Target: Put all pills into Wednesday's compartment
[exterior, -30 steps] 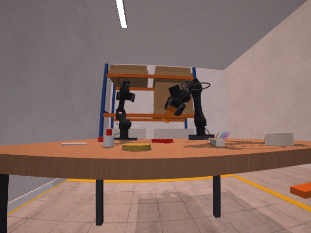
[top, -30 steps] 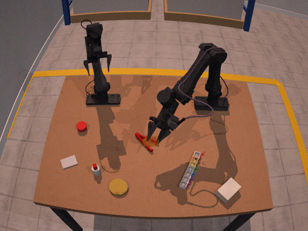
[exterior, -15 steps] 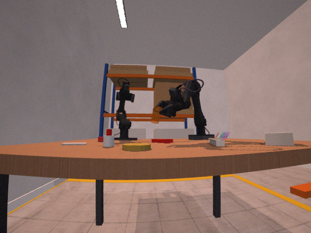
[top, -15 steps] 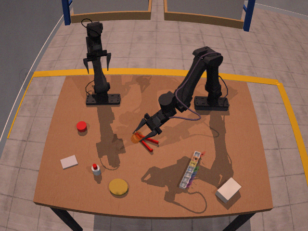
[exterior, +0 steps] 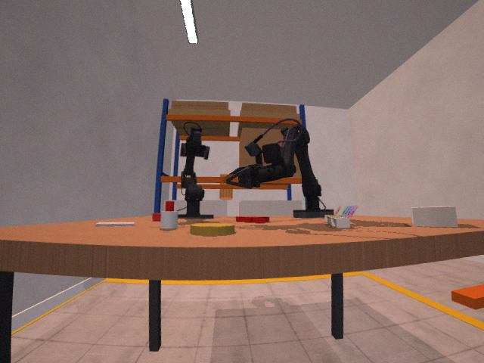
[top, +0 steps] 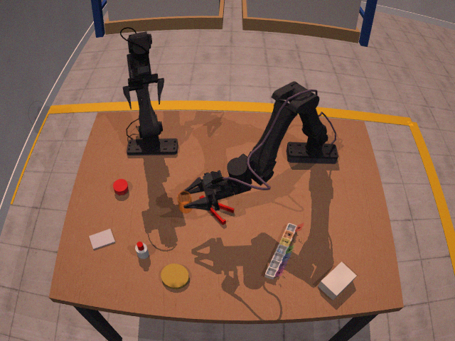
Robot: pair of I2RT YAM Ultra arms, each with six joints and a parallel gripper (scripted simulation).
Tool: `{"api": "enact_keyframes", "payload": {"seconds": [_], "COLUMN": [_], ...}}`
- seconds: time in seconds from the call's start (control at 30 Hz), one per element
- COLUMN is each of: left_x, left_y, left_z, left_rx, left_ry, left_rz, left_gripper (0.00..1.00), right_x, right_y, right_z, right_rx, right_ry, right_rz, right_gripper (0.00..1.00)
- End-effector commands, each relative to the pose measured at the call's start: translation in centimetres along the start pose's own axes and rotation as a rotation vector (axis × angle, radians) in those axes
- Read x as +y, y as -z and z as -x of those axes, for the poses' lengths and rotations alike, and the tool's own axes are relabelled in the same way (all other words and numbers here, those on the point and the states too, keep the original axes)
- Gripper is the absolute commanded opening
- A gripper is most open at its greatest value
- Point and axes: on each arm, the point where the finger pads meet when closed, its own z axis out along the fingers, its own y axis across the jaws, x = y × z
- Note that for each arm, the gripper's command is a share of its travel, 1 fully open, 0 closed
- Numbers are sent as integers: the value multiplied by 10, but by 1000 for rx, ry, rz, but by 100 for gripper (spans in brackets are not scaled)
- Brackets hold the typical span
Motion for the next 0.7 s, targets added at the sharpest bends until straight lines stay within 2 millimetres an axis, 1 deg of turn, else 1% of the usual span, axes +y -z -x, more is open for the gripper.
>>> {"api": "enact_keyframes", "payload": {"seconds": [0.0, 0.13, 0.33, 0.53, 0.57, 0.67], "left_x": [-14, -18, -24, -24, -22, -22], "left_y": [-15, -30, -47, -52, -53, -53], "left_z": [11, 13, 18, 22, 26, 26], "left_rx": [2, 8, 2, -7, -18, -20], "left_ry": [-145, -219, -289, -306, -308, -308], "left_rz": [-182, -274, -351, -362, -351, -349], "left_gripper": [36, 36, 36, 36, 36, 36], "right_x": [0, 0, 0, 0, 0, 0], "right_y": [11, 11, 11, 11, 11, 11], "right_z": [4, 4, 4, 4, 4, 4], "right_rx": [-38, -38, -38, -38, -38, -38], "right_ry": [-1, -1, -1, -1, -1, -1], "right_rz": [-3, -3, -3, -3, -3, -3], "right_gripper": [100, 100, 100, 100, 100, 100]}}
